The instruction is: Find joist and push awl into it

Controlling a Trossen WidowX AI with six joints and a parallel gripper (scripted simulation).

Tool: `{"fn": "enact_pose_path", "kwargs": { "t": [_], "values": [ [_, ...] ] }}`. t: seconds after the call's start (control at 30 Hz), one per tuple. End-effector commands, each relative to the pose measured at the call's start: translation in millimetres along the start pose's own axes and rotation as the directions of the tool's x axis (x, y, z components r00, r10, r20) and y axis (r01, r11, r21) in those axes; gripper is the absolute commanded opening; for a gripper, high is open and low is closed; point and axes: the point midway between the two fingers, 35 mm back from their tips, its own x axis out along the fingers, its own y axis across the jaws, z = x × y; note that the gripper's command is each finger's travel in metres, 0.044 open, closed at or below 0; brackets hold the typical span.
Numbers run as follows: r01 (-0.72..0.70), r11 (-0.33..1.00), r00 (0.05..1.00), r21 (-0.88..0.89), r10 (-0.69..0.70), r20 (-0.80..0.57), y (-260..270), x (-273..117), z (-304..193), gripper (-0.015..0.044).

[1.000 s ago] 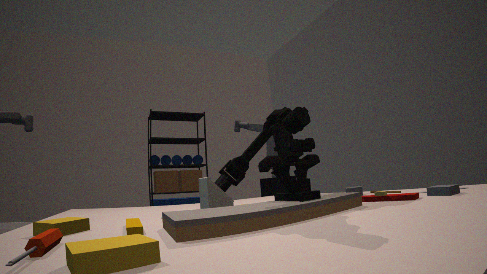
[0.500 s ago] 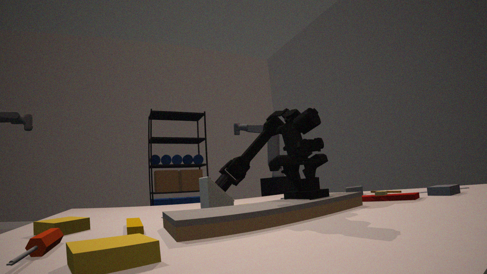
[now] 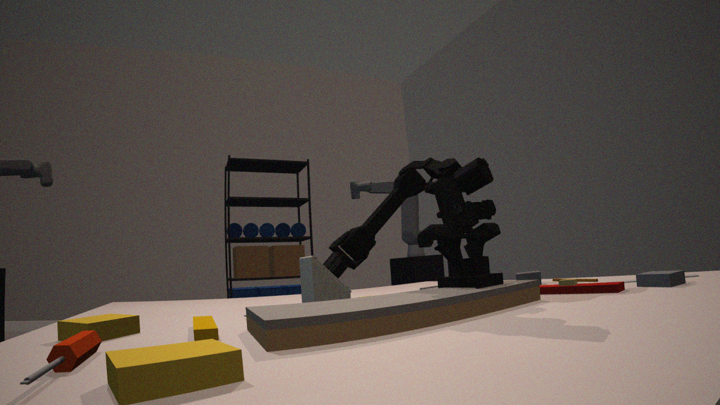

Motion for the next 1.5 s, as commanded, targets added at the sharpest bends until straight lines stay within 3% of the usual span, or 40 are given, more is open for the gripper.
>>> {"fn": "enact_pose_path", "kwargs": {
  "t": [0.0, 0.8, 1.47],
  "values": [
    [-0.002, 1.000, 1.000, -0.003, 0.002, -0.001, 12, 0, 0, 0.0000],
    [-0.004, 1.000, 1.000, -0.003, 0.004, -0.001, 36, 0, 0, 0.0000],
    [-0.001, 1.000, 1.000, -0.003, 0.001, -0.001, -8, 0, 0, 0.0000]
  ]
}}
